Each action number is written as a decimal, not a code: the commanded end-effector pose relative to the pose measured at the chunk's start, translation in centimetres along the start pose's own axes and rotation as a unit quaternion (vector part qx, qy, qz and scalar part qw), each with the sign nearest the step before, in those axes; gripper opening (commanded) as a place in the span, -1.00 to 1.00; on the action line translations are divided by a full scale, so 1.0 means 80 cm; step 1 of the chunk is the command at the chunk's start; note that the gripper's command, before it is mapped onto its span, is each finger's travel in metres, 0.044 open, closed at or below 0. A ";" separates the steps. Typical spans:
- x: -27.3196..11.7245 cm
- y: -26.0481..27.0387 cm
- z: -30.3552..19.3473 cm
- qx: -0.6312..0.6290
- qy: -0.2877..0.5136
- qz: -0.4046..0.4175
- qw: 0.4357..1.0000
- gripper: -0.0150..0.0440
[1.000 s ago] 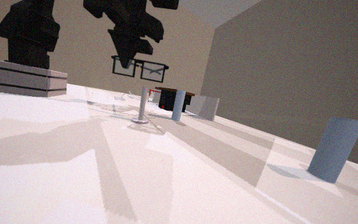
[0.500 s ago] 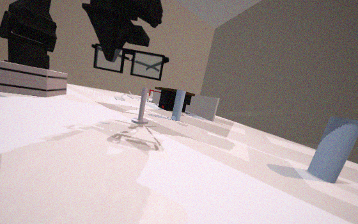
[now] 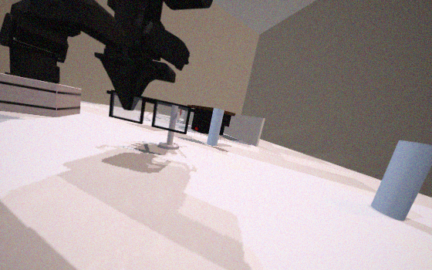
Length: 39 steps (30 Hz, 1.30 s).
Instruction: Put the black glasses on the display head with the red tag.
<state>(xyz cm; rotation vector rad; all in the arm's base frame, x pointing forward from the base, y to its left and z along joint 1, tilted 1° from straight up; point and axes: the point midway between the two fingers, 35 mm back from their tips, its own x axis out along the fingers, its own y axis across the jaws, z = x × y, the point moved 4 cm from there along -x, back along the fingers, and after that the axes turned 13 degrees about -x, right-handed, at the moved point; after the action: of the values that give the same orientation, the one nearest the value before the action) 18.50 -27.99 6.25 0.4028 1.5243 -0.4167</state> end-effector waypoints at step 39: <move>0.004 -0.016 -0.034 -0.003 -0.001 -0.003 1.000 -0.49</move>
<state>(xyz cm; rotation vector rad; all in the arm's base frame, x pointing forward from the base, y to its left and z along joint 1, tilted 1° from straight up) 15.96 -27.77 6.02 0.3922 1.5191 -0.4175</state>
